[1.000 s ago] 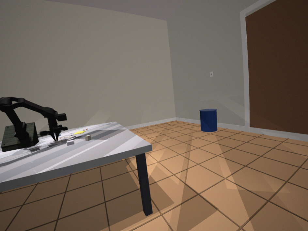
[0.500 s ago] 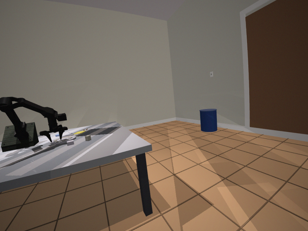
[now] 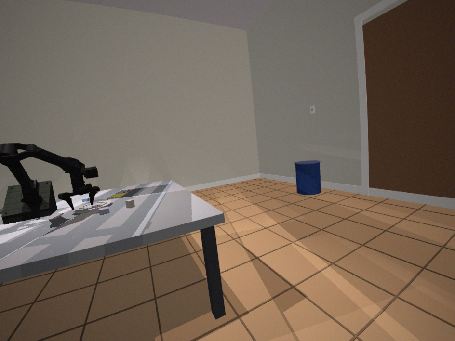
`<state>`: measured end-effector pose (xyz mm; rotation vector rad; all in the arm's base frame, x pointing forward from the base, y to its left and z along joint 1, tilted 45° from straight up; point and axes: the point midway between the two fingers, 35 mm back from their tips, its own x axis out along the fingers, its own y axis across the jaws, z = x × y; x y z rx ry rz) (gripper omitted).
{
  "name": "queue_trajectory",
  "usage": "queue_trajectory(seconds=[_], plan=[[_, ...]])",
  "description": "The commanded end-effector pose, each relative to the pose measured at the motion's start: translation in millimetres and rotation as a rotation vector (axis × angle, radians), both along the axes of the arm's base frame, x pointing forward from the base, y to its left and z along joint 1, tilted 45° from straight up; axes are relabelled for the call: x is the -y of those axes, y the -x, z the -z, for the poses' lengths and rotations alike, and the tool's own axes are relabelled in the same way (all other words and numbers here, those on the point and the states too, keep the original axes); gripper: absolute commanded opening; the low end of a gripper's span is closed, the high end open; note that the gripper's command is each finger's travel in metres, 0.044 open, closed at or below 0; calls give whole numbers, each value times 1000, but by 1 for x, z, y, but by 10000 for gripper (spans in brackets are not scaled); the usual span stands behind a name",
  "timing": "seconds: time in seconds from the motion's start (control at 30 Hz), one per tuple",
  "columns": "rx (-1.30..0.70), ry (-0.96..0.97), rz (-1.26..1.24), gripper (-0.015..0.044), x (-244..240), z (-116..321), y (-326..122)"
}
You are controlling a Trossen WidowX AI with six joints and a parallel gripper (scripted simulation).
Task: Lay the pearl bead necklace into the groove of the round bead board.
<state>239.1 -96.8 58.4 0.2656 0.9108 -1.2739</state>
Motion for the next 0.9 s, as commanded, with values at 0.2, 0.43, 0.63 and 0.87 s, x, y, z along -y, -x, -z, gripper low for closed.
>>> queue_trajectory(seconds=[0.2,0.43,0.63,0.87], plan=[[19,2,16,387,-4,-3,0],[110,0,108,204,-31,-16,3],[110,0,108,120,-23,-8,3],[115,1,107,120,-23,-9,2]])
